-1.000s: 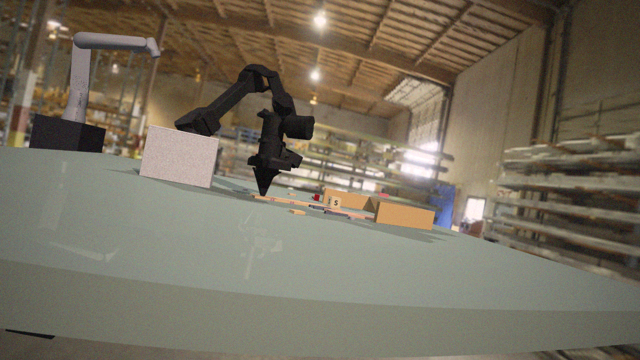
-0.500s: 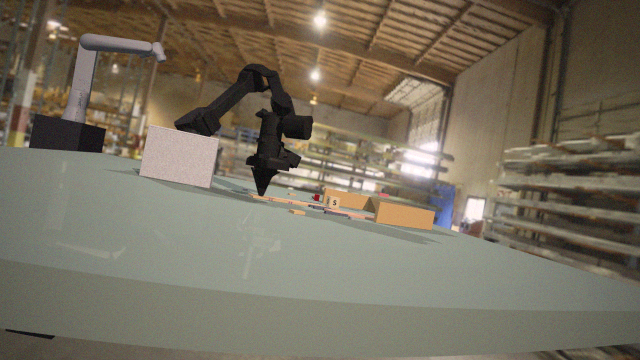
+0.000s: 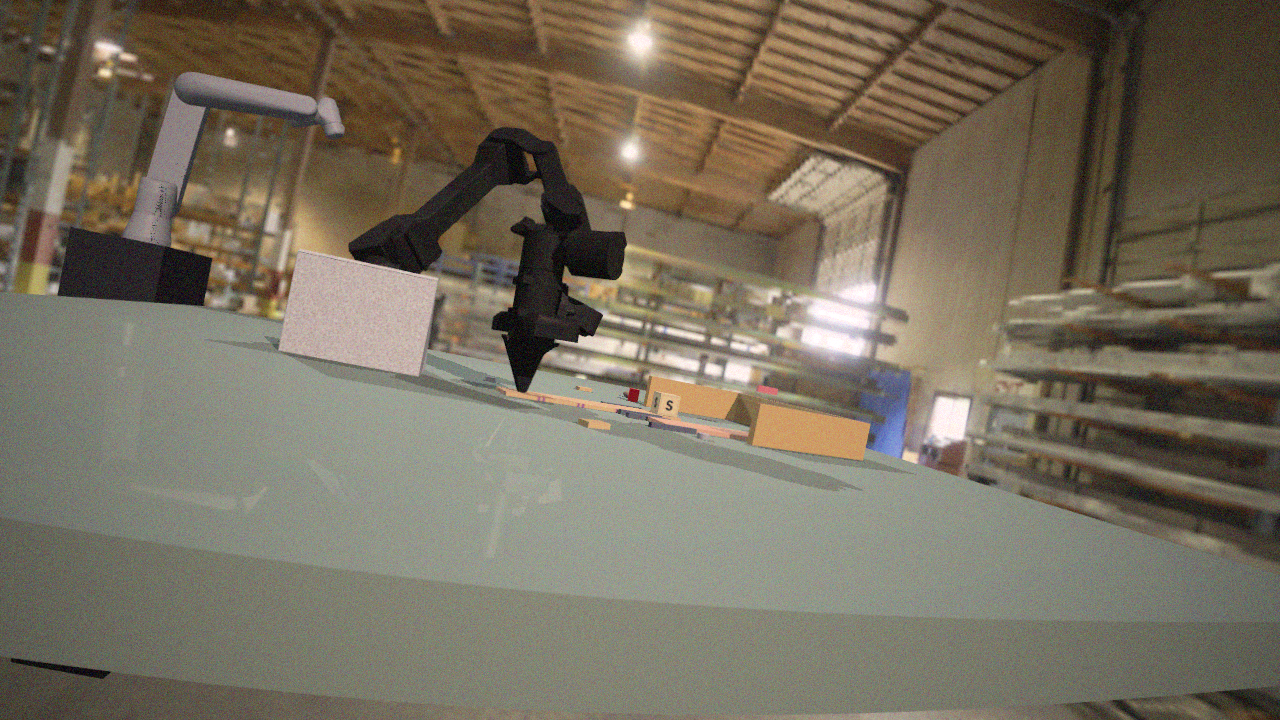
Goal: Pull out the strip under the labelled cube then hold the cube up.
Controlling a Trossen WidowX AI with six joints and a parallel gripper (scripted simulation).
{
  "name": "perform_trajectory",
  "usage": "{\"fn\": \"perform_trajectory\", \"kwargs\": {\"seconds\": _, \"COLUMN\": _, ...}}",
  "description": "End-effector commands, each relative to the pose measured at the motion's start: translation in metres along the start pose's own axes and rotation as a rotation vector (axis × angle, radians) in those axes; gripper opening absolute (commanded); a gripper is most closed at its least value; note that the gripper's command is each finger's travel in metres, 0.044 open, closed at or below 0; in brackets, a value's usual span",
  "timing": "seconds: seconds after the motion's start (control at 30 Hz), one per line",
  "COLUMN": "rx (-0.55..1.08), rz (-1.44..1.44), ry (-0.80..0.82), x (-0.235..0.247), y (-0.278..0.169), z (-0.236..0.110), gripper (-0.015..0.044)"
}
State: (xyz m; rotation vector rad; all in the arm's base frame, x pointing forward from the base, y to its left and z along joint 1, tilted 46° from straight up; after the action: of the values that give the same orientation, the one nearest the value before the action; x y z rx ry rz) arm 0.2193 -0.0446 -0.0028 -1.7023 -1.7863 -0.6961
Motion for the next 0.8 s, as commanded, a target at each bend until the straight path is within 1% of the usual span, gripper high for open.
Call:
{"fn": "perform_trajectory", "kwargs": {"seconds": 0.0, "rx": 0.002, "rz": 0.001, "ry": -0.001, "x": 0.000, "y": 0.001, "z": -0.002, "gripper": 0.0000}}
{"fn": "perform_trajectory", "kwargs": {"seconds": 0.13, "rx": 0.032, "rz": 0.007, "ry": -0.003, "x": 0.000, "y": 0.006, "z": -0.040, "gripper": 0.0000}}
{"fn": "perform_trajectory", "kwargs": {"seconds": 0.27, "rx": 0.034, "rz": 0.008, "ry": -0.002, "x": 0.000, "y": 0.006, "z": -0.043, "gripper": 0.0000}}
{"fn": "perform_trajectory", "kwargs": {"seconds": 0.47, "rx": 0.033, "rz": 0.144, "ry": -0.004, "x": 0.005, "y": 0.031, "z": -0.043, "gripper": 0.0157}}
{"fn": "perform_trajectory", "kwargs": {"seconds": 0.77, "rx": 0.031, "rz": 0.145, "ry": -0.004, "x": 0.014, "y": 0.072, "z": -0.050, "gripper": 0.0394}}
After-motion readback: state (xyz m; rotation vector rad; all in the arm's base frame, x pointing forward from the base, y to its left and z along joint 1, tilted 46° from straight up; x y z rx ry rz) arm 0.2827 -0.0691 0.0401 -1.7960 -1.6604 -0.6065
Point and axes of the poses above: the point midway between the two fingers, 35 mm back from their tips, its own z axis out along the fingers, its own x axis across the jaws, y = z × x, the point moved 9 cm from there along -z, back along the fingers, and after that the axes turned 15 degrees about z, right-handed, at the moved point
